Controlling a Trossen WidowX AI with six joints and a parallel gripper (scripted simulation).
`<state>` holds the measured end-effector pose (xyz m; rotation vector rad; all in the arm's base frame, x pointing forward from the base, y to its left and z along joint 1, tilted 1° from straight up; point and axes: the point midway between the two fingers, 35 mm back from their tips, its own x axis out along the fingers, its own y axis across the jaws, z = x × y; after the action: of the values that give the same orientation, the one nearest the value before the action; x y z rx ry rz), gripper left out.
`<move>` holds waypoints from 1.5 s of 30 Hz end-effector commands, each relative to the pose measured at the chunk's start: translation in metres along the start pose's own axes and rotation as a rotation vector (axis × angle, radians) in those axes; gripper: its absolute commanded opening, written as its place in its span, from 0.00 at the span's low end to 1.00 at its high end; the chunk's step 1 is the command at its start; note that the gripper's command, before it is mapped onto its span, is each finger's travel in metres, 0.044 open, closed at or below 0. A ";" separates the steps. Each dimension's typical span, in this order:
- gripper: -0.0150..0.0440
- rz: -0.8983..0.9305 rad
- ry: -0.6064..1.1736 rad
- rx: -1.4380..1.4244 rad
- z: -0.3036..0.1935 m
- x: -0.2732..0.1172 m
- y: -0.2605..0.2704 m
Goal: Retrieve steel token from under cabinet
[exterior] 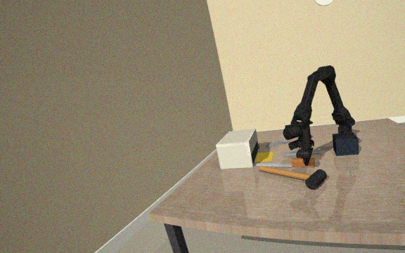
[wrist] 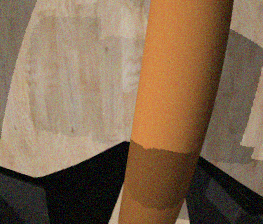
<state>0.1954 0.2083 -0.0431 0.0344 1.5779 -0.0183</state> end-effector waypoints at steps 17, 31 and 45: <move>0.25 0.004 -0.004 -0.002 0.034 0.000 0.000; 0.25 0.004 -0.006 -0.002 0.054 -0.001 0.000; 0.25 0.004 -0.007 -0.002 0.073 -0.001 0.000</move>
<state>0.2619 0.2055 -0.0427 0.0341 1.5730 -0.0173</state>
